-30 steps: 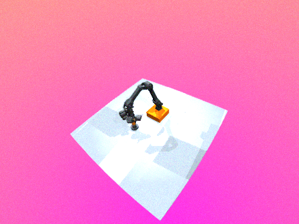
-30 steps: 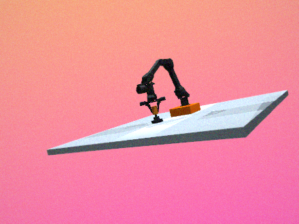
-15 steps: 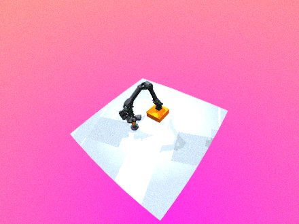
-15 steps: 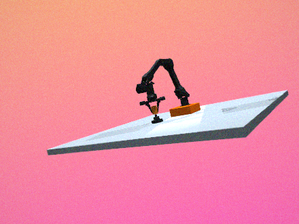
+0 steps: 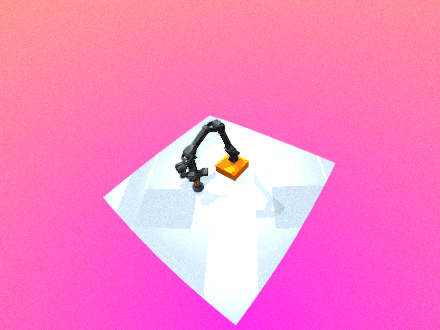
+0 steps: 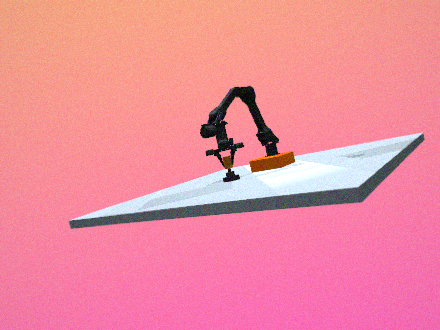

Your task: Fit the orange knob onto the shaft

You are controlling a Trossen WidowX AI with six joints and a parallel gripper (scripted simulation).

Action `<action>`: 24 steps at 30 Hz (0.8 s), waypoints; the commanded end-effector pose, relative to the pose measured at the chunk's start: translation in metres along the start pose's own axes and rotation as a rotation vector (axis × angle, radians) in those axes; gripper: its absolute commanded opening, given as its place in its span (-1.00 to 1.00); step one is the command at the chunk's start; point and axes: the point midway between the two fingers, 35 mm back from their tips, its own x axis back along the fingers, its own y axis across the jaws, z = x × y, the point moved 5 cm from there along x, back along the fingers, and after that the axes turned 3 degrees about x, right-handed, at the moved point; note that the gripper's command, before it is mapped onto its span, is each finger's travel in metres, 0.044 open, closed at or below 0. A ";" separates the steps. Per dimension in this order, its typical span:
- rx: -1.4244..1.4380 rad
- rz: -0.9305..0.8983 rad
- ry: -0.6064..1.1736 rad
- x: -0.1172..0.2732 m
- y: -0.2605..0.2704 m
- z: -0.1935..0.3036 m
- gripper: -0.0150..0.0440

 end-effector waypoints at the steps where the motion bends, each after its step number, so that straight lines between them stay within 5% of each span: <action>1: 0.008 0.003 0.002 -0.001 -0.001 0.000 -0.49; 24: 0.094 0.002 0.002 0.004 0.001 0.000 -0.49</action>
